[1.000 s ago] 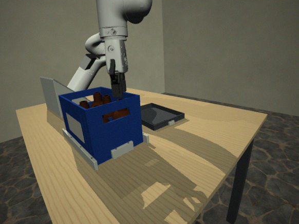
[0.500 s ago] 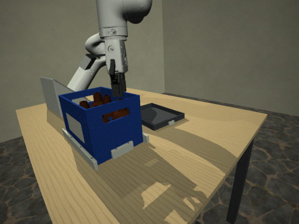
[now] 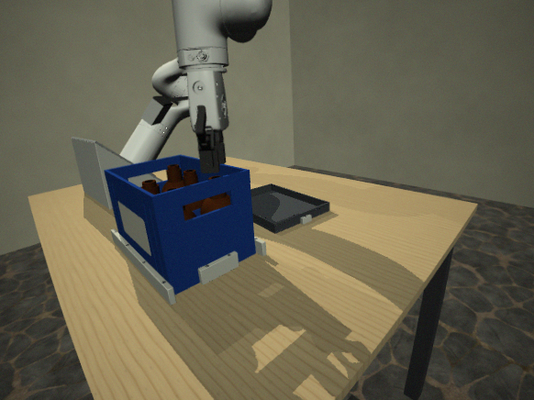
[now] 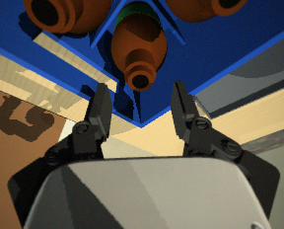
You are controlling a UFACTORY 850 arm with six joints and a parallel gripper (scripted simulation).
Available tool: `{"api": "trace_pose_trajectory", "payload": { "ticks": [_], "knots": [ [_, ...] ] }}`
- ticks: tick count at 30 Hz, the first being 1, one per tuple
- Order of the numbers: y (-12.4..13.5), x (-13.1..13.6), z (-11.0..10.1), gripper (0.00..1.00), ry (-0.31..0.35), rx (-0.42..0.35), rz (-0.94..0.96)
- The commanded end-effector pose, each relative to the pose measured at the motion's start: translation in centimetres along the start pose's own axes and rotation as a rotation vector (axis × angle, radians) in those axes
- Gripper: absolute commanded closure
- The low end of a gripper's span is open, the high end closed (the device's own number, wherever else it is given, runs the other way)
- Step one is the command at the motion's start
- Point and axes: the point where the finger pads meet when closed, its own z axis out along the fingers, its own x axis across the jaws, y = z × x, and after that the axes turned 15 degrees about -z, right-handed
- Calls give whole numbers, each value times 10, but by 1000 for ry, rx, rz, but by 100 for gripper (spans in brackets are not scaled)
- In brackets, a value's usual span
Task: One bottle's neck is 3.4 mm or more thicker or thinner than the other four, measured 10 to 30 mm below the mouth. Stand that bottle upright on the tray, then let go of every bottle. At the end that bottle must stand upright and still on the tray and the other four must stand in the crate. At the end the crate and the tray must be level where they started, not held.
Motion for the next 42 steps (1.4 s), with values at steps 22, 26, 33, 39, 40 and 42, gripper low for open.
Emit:
{"api": "trace_pose_trajectory", "payload": {
  "ticks": [22, 26, 33, 39, 40, 42],
  "knots": [
    [0, -1, 1, 35, -2, 0, -1],
    [0, -1, 3, 35, -2, 0, -1],
    [0, -1, 7, 35, -2, 0, -1],
    [0, -1, 14, 35, -2, 0, -1],
    [0, -1, 15, 35, -2, 0, -1],
    [0, -1, 17, 35, -2, 0, -1]
  ]
}}
